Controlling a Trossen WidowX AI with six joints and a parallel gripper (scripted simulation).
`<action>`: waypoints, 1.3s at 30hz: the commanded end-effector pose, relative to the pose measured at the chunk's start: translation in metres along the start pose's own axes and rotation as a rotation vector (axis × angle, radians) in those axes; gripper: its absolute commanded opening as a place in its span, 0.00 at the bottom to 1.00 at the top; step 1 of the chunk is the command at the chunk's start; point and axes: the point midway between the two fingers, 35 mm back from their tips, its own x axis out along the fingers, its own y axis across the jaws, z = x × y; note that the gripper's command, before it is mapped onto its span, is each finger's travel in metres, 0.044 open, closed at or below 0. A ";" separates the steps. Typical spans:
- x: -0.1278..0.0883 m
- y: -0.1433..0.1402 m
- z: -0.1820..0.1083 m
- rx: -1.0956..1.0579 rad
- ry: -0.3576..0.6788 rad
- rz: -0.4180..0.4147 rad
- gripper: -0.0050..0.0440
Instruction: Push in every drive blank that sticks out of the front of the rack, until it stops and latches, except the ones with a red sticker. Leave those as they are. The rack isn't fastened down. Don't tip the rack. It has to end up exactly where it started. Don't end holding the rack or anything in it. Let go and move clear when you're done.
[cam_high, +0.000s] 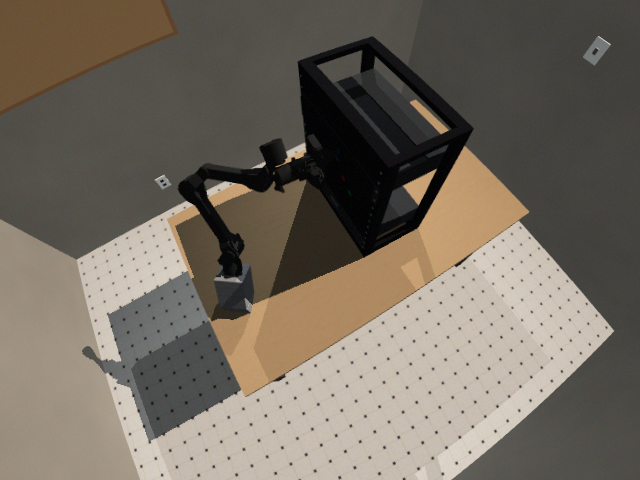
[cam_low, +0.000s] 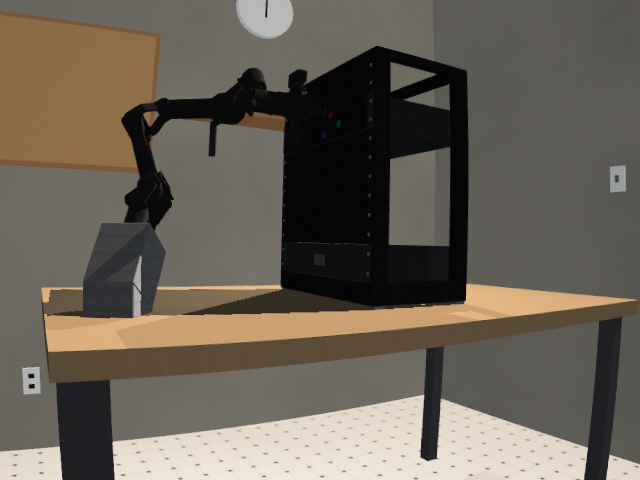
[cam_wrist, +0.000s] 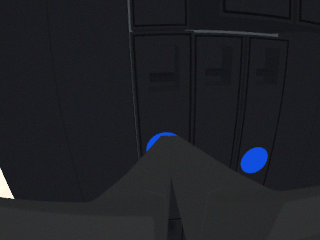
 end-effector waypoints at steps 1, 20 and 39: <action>0.002 0.014 -0.012 -0.027 0.025 0.033 0.10; 0.005 0.015 -0.014 -0.027 0.025 0.033 0.10; 0.005 0.015 -0.014 -0.027 0.025 0.033 0.10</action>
